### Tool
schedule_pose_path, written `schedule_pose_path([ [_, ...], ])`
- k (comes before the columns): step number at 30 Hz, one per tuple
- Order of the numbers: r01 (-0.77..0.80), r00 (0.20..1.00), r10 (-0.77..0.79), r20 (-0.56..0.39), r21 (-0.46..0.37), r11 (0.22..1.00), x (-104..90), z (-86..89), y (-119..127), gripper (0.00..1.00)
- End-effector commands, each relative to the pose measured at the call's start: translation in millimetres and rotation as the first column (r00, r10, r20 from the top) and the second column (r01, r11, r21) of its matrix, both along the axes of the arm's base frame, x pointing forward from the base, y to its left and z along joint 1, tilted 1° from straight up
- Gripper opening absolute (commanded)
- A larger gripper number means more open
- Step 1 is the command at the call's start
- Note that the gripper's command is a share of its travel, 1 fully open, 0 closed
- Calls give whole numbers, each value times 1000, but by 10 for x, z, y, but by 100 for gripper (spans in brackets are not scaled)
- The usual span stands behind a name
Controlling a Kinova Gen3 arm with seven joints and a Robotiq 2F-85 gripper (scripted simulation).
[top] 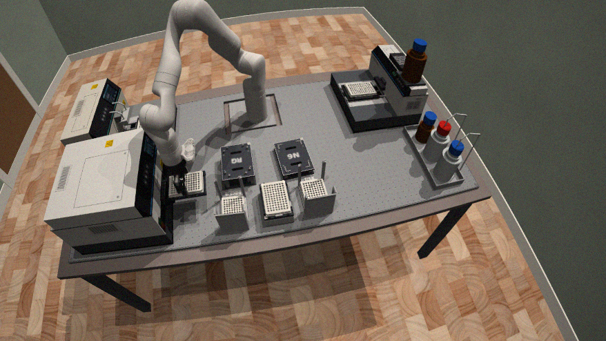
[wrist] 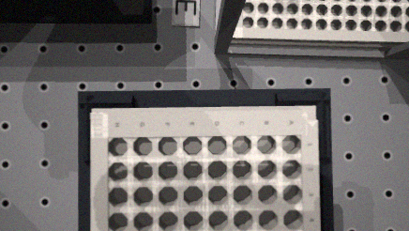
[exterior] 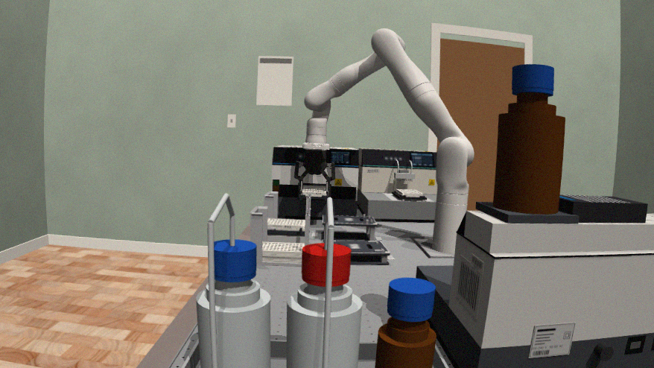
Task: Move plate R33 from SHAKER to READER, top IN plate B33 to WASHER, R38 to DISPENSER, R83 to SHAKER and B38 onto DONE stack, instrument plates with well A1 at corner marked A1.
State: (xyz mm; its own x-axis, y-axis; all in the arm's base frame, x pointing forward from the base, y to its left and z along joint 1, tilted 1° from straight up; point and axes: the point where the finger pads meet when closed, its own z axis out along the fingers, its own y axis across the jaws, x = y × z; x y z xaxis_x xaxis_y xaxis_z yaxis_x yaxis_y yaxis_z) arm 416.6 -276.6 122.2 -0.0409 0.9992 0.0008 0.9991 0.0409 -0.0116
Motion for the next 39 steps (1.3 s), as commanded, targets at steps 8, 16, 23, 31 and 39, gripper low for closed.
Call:
schedule_pose_path([
  [8,-1,1000,1,-4,-3,1000,-12,53,-11,94],
  [16,-2,1000,2,-3,-2,1000,-6,83,-8,94],
  [23,-3,1000,3,-1,-2,1000,1,102,-8,94],
  [31,0,1000,0,0,-3,1000,-1,108,-7,94],
  [39,0,1000,0,0,-3,1000,-1,108,-7,94],
])
